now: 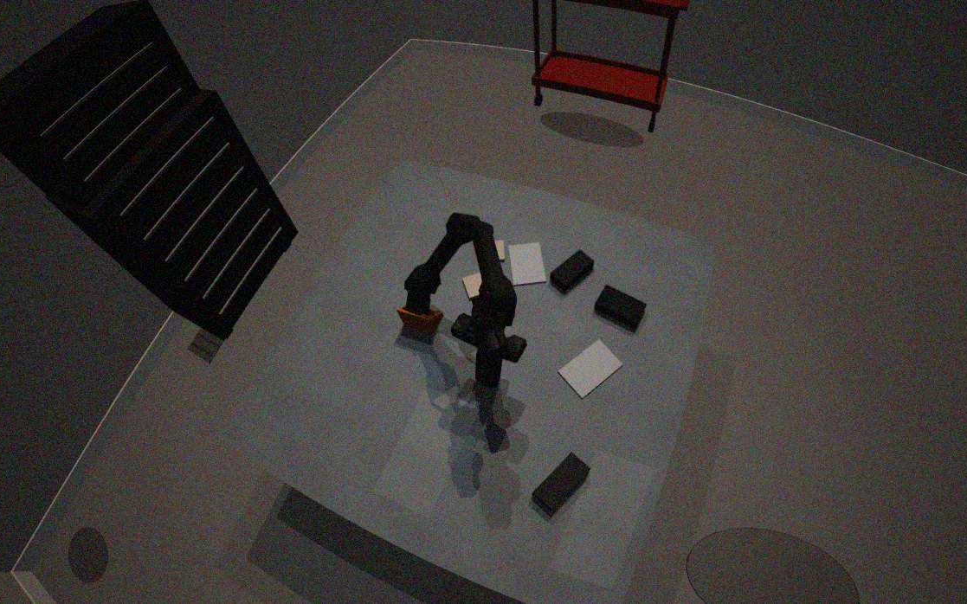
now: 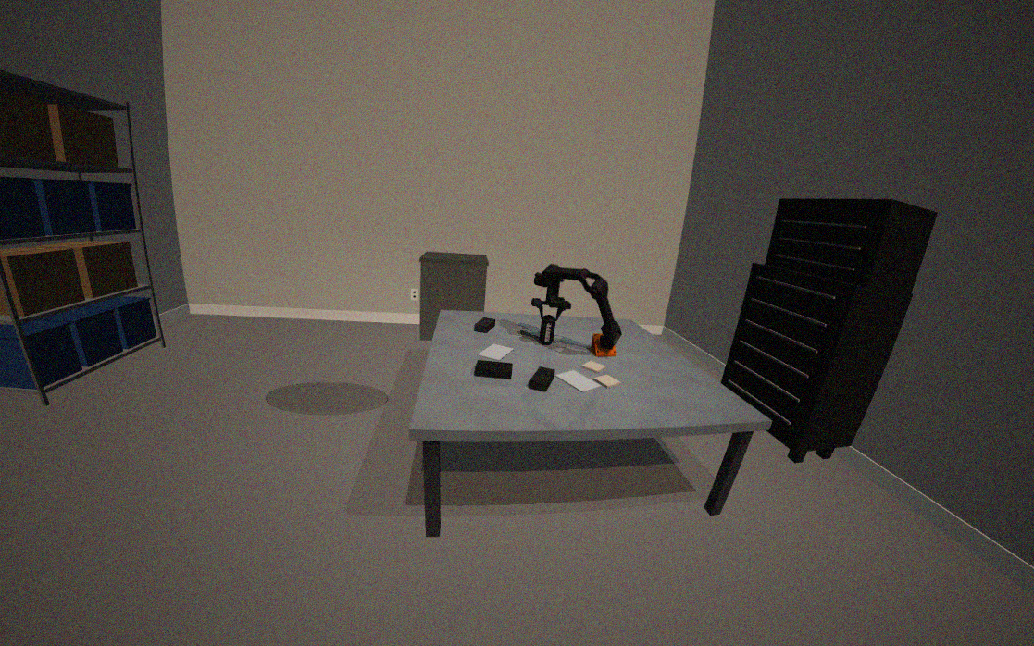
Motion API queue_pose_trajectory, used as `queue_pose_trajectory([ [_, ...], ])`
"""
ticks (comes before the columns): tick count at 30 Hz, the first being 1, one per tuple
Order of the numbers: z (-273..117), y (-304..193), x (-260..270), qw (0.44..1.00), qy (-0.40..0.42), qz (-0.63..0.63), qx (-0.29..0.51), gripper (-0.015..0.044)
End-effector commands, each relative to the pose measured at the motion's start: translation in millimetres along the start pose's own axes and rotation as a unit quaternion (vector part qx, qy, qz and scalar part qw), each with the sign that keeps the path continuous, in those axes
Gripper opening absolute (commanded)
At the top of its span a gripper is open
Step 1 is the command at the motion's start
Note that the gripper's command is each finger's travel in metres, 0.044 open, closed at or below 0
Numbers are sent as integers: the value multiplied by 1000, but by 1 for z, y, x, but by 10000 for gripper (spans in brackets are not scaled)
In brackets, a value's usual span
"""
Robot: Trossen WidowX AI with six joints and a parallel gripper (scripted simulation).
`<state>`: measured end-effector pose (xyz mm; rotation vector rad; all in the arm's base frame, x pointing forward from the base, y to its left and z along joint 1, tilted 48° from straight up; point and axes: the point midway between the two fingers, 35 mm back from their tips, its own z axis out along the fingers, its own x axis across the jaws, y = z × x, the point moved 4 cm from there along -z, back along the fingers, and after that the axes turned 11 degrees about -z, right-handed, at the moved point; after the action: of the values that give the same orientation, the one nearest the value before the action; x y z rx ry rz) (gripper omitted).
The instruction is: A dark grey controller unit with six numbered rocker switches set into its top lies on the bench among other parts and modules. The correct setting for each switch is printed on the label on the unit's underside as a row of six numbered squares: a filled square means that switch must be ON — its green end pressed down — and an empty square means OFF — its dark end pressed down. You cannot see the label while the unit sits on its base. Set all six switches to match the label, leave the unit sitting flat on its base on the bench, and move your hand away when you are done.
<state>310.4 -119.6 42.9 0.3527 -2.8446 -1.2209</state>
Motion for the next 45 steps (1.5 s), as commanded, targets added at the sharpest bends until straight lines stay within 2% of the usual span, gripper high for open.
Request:
queue_pose_trajectory([
  [1,4,4,0,1000,2,4,-5,337],
  [45,12,38,-7,1000,2,5,-7,336],
])
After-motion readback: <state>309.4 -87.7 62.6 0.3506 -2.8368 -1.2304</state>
